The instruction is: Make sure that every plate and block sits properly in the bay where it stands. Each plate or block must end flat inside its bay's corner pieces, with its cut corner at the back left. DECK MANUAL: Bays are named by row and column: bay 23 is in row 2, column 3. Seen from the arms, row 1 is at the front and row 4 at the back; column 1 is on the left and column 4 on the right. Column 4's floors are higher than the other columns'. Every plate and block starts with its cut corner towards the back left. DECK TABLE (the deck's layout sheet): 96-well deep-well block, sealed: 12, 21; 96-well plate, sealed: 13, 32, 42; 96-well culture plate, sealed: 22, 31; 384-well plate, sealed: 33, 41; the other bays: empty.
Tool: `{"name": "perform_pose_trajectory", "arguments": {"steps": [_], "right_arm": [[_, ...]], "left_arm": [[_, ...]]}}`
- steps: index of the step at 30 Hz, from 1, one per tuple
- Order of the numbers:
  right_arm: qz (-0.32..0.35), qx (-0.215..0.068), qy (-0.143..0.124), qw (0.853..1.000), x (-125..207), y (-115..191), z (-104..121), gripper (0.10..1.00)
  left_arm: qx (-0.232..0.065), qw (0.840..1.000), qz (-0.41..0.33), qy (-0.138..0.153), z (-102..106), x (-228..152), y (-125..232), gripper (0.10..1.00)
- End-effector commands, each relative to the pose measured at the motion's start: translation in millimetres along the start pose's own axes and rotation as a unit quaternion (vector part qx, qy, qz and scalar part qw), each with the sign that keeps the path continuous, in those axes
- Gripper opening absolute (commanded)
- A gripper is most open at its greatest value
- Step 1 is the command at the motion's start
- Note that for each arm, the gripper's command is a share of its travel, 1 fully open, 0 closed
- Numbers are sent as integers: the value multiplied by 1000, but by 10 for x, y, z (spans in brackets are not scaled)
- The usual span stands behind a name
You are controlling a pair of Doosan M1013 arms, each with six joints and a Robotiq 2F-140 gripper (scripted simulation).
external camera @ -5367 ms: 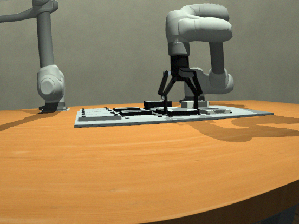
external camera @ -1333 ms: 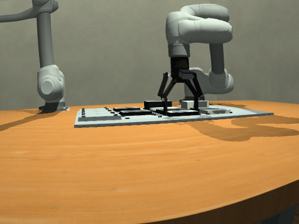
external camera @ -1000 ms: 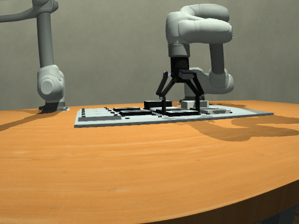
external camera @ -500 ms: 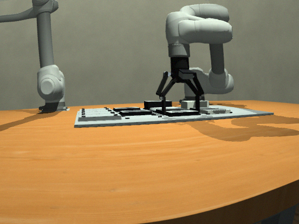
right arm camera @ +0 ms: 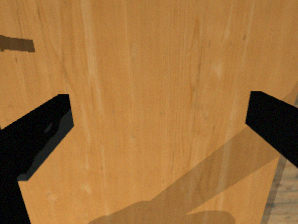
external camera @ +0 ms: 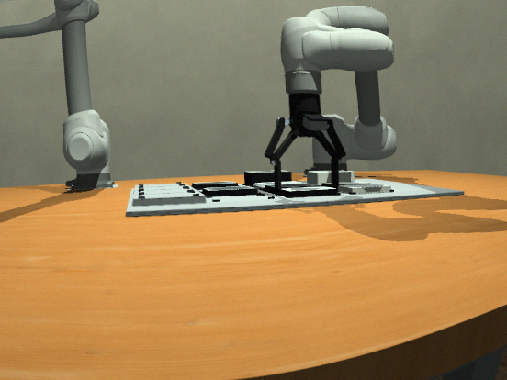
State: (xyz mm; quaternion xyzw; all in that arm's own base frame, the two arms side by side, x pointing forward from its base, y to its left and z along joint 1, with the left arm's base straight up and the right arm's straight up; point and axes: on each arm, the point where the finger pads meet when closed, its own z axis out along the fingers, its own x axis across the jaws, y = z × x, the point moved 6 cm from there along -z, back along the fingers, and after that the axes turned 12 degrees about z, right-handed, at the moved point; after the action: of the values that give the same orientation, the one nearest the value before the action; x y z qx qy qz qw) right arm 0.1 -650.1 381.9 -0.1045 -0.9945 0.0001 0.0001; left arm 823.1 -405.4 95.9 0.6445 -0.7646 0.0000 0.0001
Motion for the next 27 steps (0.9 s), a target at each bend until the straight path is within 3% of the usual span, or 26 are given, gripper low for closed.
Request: {"name": "perform_pose_trajectory", "arguments": {"steps": [1,27], "right_arm": [[0,1,0,1000,-1,-1,-9,1000],[0,1,0,1000,-1,-1,-9,1000]], "left_arm": [[1,1000,0,0,-50,1,-5,998],[1,1000,0,0,-357,0,-4,998]]}}
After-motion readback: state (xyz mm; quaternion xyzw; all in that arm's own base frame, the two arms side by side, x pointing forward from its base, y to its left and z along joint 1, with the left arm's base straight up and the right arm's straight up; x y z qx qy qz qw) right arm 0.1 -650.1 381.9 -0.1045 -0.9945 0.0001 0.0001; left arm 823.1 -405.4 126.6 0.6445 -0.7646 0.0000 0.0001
